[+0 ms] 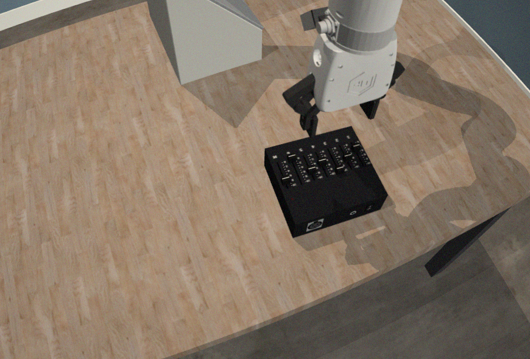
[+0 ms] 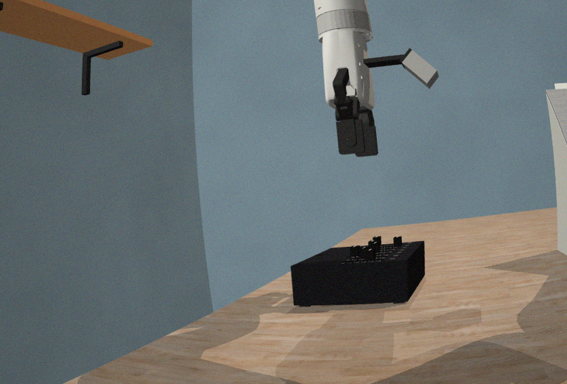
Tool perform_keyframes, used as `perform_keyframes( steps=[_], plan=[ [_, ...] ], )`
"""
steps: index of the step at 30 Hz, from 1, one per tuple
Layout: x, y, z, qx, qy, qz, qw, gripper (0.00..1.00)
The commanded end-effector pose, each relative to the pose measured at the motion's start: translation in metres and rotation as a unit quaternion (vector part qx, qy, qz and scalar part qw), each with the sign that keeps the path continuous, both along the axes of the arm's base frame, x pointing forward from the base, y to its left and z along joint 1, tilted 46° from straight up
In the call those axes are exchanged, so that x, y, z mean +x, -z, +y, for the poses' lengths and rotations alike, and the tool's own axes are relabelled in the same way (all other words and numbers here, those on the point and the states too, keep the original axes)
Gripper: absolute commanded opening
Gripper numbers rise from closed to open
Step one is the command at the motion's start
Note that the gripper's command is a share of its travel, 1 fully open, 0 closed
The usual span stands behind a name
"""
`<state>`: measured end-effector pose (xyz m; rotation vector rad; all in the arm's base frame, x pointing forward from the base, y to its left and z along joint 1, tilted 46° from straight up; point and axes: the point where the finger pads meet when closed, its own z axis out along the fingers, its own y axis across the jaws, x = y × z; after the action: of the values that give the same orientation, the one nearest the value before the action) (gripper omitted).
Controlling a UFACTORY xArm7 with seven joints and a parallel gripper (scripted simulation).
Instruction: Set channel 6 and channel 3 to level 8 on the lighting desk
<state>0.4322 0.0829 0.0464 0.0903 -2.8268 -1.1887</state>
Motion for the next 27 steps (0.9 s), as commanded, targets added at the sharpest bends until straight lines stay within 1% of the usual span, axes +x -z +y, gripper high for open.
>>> perform_keyframes(
  steps=[1,4,7,9,11,15,17,18,20,22,27],
  plan=[
    [0.001,-0.001,-0.002,-0.002,0.018,0.011,1.0,1.0],
    [0.0,-0.003,-0.002,-0.003,0.053,0.039,0.998,1.0],
    [-0.002,-0.005,-0.001,-0.005,0.103,0.079,0.992,1.0],
    [-0.004,-0.006,-0.001,-0.005,0.145,0.113,0.983,1.0],
    [-0.006,-0.008,-0.001,-0.005,0.192,0.151,0.97,1.0],
    [-0.011,-0.011,-0.001,0.0,0.259,0.208,0.943,1.0],
    [-0.011,-0.011,-0.001,0.0,0.259,0.208,0.943,1.0],
    [-0.013,-0.012,-0.001,0.001,0.31,0.251,0.917,1.0],
    [-0.016,-0.014,-0.002,0.006,0.337,0.275,0.9,1.0],
    [-0.02,-0.015,-0.002,0.01,0.367,0.303,0.88,1.0],
    [-0.03,-0.018,-0.005,0.023,0.441,0.374,0.815,1.0]
  ],
)
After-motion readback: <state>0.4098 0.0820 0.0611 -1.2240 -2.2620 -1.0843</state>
